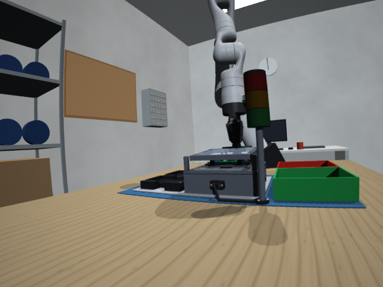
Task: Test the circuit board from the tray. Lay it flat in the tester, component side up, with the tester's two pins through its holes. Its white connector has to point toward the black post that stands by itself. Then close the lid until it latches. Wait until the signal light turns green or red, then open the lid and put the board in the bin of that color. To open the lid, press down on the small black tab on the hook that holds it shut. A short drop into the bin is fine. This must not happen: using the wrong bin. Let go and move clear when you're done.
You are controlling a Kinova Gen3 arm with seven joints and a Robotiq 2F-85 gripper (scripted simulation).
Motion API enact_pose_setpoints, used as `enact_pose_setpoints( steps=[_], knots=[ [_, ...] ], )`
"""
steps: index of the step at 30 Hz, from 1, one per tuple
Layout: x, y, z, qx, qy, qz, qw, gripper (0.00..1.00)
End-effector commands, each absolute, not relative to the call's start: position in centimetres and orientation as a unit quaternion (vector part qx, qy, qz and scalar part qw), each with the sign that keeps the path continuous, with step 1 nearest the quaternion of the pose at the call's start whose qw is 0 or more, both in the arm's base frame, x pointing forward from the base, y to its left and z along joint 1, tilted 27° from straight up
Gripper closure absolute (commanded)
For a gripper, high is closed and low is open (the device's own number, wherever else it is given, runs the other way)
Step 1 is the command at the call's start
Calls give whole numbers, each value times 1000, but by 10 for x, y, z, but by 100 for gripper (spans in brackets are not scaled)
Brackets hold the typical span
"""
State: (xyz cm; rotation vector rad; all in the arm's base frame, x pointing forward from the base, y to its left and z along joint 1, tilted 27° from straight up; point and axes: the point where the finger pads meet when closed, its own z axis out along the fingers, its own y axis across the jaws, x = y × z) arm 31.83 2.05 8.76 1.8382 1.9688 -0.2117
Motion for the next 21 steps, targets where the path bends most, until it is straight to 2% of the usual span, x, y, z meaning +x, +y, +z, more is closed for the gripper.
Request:
enact_pose_setpoints(
  steps=[1, 21],
  knots=[
    [318, 20, 86, 665, 710, -78, 218, 100],
    [319, 19, 84, 665, 710, -78, 218, 100]
  ],
)
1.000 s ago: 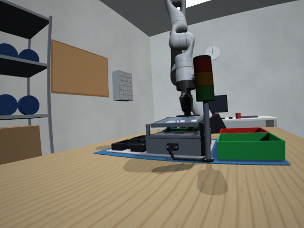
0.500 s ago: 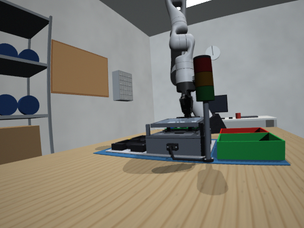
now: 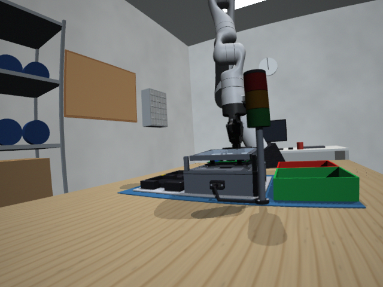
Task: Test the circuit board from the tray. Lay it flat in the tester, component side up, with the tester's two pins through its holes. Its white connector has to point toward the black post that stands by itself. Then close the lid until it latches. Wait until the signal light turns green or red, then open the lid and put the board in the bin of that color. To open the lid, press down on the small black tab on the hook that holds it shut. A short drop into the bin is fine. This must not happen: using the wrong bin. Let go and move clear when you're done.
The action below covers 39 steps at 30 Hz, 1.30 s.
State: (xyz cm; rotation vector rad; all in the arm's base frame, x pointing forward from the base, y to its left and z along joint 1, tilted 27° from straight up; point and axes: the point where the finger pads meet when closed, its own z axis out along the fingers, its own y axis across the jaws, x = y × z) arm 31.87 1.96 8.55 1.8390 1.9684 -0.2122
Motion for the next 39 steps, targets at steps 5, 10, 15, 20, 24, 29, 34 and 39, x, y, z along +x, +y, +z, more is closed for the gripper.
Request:
enact_pose_setpoints(
  steps=[5, 10, 15, 20, 24, 29, 34, 39],
  knots=[
    [319, 19, 84, 665, 710, -78, 218, 100],
    [319, 19, 84, 665, 710, -78, 218, 100],
    [319, 19, 84, 665, 710, -78, 218, 100],
    [319, 18, 83, 665, 710, -78, 218, 100],
    [319, 18, 82, 665, 710, -78, 218, 100],
    [319, 18, 82, 665, 710, -78, 218, 100],
    [319, 18, 81, 665, 710, -78, 218, 100],
    [320, 17, 79, 665, 710, -78, 218, 100]
  ],
)
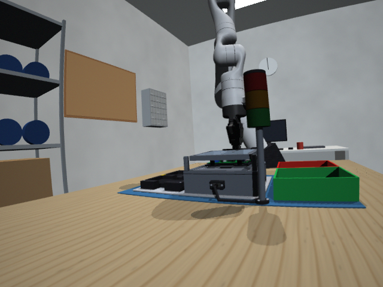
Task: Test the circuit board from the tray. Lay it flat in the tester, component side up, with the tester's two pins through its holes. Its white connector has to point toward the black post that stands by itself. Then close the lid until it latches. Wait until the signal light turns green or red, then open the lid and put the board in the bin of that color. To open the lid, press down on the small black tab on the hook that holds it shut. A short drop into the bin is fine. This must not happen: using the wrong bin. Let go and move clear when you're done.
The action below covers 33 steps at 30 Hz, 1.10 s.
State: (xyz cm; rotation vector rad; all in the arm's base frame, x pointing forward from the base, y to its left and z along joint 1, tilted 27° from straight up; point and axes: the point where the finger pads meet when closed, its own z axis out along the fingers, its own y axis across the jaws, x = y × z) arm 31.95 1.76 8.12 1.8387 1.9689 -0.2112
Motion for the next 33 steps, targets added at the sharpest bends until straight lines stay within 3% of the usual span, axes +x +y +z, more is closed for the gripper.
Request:
enact_pose_setpoints(
  steps=[1, 33],
  knots=[
    [320, 17, 79, 665, 710, -78, 218, 100],
    [321, 14, 74, 665, 710, -78, 218, 100]
  ],
)
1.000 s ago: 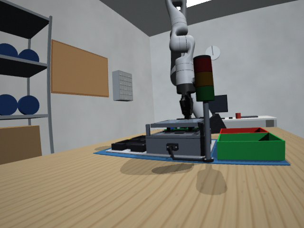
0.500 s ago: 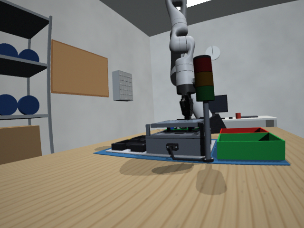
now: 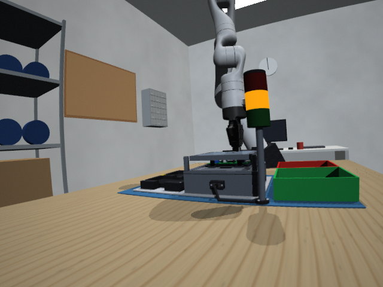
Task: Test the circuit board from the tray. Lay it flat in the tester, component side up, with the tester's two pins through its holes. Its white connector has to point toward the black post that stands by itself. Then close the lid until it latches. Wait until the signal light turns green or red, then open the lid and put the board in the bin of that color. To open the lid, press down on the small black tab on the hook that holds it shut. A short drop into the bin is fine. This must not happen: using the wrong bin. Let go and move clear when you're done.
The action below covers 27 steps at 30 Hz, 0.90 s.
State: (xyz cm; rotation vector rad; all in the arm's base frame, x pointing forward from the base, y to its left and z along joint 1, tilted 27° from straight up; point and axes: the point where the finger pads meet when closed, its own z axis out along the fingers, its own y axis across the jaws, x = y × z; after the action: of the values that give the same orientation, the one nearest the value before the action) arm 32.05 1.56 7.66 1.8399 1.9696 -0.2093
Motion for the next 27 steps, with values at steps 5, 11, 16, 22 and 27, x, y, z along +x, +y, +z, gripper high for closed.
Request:
enact_pose_setpoints(
  steps=[5, 11, 16, 22, 27],
  knots=[
    [321, 14, 74, 665, 710, -78, 218, 100],
    [321, 14, 74, 665, 710, -78, 218, 50],
    [321, 14, 74, 665, 710, -78, 218, 50],
    [321, 14, 74, 665, 710, -78, 218, 50],
    [321, 14, 74, 665, 710, -78, 218, 50]
  ],
)
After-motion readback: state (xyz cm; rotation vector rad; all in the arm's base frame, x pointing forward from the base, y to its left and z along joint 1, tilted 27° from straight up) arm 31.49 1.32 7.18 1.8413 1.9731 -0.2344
